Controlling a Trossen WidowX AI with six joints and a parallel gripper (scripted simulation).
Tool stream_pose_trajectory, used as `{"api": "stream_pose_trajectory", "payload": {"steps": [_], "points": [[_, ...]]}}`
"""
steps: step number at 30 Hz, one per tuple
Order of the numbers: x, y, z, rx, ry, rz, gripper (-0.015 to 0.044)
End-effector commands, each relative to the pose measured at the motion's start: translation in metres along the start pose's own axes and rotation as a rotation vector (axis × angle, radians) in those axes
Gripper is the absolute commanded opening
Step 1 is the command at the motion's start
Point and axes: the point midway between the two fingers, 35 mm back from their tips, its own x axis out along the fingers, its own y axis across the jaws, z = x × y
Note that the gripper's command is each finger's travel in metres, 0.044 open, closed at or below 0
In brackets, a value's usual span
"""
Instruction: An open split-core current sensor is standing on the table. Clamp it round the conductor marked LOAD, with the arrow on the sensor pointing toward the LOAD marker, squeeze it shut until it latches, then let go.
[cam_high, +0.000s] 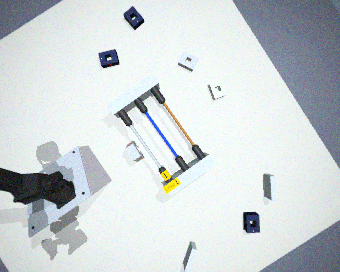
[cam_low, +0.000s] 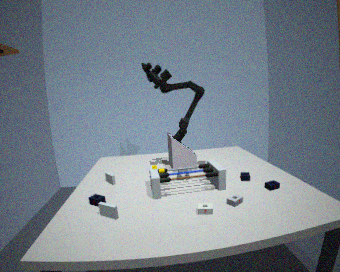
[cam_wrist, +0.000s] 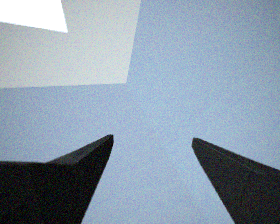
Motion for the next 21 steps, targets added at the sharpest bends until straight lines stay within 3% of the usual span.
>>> {"api": "stream_pose_trajectory", "payload": {"steps": [1, 10, 21], "points": [[-0.001, 0.003, 0.0, 0.001, 0.002, 0.006, 0.0426], [-0.068, 0.136, 0.009, 0.036, 0.082, 0.33, 0.044], [-0.213, 0.263, 0.037, 0.077, 0.174, 0.787, 0.044]]}}
